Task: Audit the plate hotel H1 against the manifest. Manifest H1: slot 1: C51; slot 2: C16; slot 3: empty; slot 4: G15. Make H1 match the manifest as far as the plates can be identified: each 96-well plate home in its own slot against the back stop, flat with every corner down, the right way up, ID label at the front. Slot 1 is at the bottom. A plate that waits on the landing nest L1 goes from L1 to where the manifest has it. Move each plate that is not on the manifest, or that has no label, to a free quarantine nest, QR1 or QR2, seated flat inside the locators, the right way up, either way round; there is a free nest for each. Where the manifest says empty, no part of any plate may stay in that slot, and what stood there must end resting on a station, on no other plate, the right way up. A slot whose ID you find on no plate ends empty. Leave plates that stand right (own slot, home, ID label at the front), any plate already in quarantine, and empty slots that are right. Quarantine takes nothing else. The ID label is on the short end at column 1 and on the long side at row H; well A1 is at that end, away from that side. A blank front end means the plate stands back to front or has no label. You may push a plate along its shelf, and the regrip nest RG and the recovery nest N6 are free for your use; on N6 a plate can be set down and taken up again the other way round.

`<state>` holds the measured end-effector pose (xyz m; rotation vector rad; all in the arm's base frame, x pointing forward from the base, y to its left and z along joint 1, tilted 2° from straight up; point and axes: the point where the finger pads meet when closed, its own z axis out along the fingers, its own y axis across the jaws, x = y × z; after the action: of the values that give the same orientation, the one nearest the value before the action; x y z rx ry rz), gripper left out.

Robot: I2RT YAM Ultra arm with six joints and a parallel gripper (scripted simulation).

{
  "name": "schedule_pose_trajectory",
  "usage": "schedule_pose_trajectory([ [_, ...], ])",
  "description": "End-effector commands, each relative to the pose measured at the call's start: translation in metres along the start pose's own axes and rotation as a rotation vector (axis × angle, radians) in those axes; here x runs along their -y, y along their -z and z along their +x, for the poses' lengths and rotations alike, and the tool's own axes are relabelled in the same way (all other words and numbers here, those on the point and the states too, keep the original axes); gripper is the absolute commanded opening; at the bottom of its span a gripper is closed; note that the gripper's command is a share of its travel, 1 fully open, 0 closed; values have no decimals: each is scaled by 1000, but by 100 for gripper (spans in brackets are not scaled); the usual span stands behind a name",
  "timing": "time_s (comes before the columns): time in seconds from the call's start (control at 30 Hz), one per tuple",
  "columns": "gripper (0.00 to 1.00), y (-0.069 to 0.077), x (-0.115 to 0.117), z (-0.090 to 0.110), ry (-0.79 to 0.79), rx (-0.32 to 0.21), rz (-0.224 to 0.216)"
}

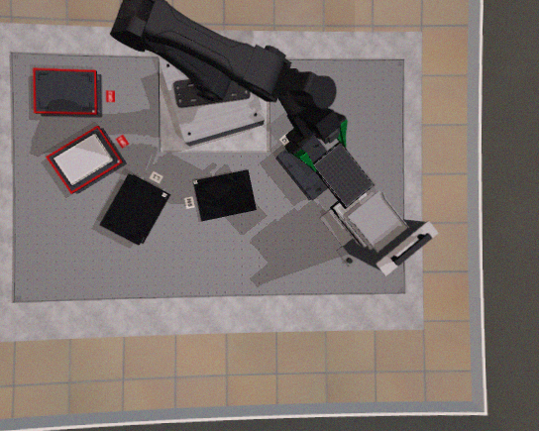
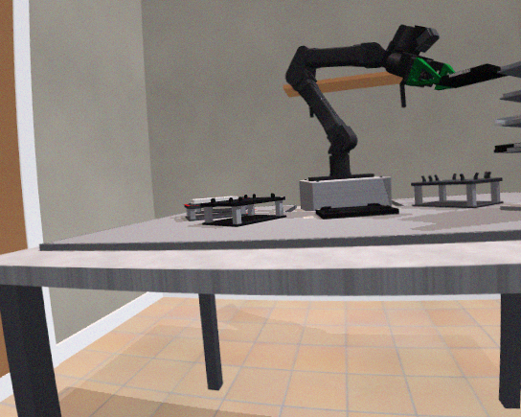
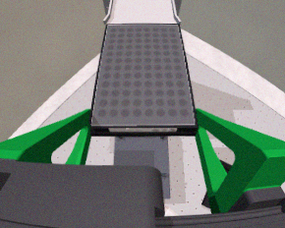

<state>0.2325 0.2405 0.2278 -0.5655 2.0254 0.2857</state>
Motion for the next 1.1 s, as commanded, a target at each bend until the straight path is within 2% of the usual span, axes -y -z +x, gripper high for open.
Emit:
schedule_pose_trajectory([
  [0.0,86,1,-1,-18,-19,46,-8],
  [0.87,86,-18,-1,-31,-19,47,-8],
  [1.07,86,-19,-1,-32,-19,47,-8],
])
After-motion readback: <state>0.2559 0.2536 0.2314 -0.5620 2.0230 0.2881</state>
